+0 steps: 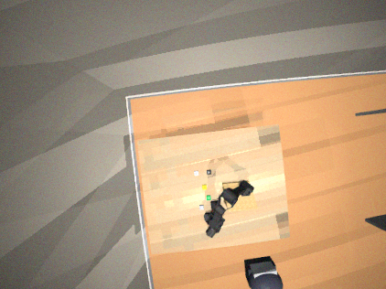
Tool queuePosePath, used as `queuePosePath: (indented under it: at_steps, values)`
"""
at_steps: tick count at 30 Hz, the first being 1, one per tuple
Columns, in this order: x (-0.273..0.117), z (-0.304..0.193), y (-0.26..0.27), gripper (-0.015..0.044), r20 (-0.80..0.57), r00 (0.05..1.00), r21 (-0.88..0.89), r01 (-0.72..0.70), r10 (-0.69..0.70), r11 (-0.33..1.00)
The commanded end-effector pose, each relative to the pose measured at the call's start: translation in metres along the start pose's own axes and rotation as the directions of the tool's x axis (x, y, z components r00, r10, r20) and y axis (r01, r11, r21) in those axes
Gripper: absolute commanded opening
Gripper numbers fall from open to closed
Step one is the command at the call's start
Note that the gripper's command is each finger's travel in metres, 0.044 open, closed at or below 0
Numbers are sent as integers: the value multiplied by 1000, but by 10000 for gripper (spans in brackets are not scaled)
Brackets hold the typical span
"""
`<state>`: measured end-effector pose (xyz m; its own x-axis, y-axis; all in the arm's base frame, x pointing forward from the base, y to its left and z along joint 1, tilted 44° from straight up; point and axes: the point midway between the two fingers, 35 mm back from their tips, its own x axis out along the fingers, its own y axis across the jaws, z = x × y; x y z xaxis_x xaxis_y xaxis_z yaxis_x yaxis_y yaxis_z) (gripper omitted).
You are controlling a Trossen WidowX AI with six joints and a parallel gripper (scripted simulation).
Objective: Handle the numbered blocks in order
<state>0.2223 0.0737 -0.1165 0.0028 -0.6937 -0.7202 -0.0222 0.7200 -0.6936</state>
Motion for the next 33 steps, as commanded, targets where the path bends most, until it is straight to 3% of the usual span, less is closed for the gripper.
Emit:
queuePosePath:
  at_steps: [1,26,33]
  values:
    - [-3,2,1,120,2,1000,9,-11,11,1000]
    - [12,2,1,120,2,1000,9,-10,10,1000]
    - [12,2,1,304,2,1000,9,-10,10,1000]
